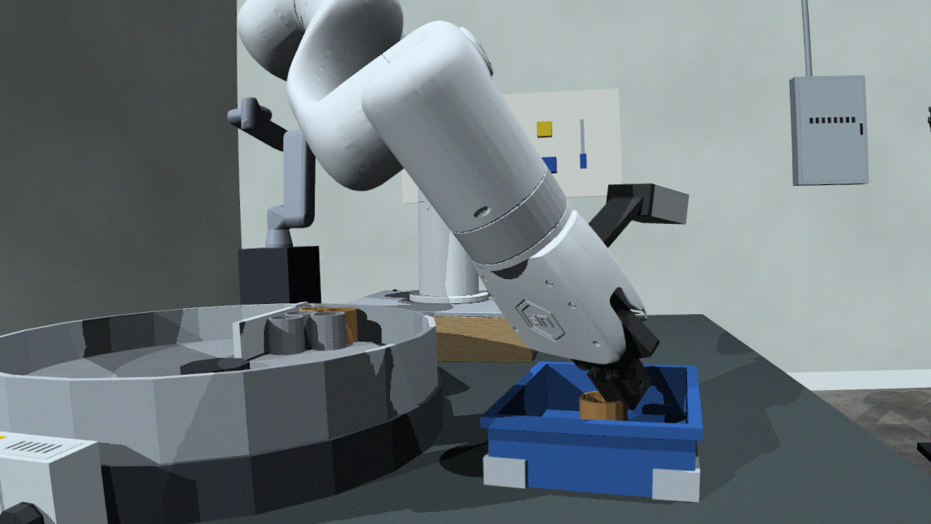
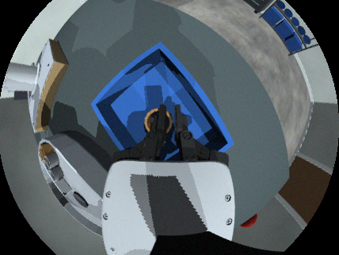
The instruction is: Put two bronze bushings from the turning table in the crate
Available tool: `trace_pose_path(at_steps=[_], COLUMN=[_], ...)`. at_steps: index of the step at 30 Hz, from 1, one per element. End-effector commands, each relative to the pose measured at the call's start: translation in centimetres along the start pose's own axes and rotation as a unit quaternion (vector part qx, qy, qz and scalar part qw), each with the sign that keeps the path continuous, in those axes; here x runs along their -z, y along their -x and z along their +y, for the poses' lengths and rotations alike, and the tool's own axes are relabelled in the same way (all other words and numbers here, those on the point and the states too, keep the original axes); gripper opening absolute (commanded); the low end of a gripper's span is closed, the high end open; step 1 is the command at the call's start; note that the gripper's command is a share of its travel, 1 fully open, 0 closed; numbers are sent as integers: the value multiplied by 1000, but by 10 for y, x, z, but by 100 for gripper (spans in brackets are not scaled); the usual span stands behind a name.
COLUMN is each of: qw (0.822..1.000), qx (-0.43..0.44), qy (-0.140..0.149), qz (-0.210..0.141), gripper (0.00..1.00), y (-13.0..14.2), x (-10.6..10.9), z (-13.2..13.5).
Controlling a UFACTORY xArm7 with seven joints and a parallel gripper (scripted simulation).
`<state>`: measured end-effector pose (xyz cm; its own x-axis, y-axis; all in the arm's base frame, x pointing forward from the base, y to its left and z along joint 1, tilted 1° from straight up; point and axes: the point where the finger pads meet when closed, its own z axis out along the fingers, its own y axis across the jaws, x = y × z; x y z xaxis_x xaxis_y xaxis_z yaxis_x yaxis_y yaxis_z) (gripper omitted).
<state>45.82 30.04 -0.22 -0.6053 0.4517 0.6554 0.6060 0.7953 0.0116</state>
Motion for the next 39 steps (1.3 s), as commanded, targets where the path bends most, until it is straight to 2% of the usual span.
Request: trace_pose_path(at_steps=[1,9,24,39], qw=[1000,1000,1000,1000], qx=[1,1,1,1], qy=[2,2,2,2], qz=[-1,-1,-1,-1], gripper=[11,11,11,11], y=[-2,-11,-52,-56], x=[3,14,62,67], z=[1,1,1,1])
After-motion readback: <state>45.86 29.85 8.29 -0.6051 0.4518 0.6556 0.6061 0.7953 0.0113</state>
